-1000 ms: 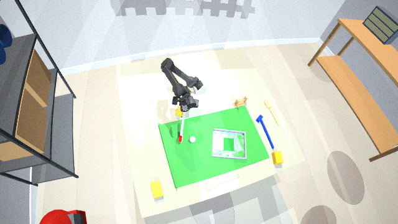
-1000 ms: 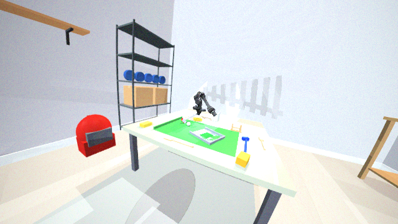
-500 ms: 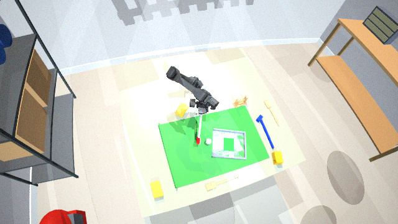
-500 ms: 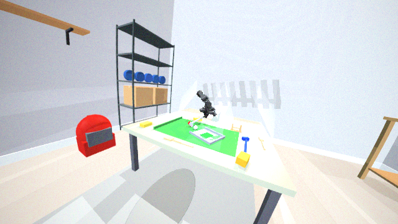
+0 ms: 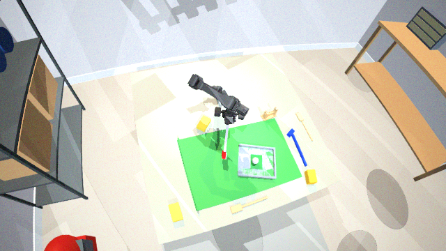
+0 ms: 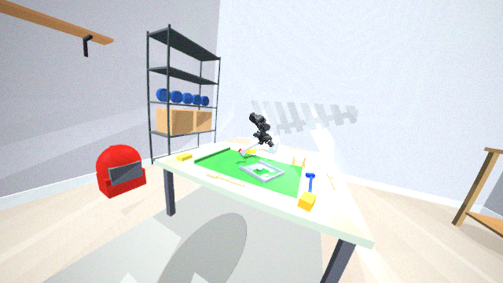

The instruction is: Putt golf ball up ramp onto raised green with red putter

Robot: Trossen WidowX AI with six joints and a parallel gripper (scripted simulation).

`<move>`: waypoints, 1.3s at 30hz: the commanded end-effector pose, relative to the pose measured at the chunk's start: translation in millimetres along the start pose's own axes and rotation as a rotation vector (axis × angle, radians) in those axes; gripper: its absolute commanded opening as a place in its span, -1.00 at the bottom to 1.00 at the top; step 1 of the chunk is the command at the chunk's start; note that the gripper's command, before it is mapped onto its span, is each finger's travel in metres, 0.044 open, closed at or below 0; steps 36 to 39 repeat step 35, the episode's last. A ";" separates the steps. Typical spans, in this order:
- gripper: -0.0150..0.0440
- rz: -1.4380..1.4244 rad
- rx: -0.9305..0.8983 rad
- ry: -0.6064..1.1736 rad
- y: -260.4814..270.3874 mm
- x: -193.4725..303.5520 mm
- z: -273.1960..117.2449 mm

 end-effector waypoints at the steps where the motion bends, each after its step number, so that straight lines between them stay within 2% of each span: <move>1: -0.49 0.004 -0.002 -0.006 0.4 0.4 -18.3; 39: -0.49 0.000 -0.002 -0.004 0.3 0.3 -10.4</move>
Point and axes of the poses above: the point midway between the two fingers, 35 mm back from their tips, its own z axis out along the fingers, its own y axis across the jaws, x = y × z, the point moved 4 cm from there along -z, back along the fingers, and after that the axes turned 5 degrees about -z, right-handed, at the moved point
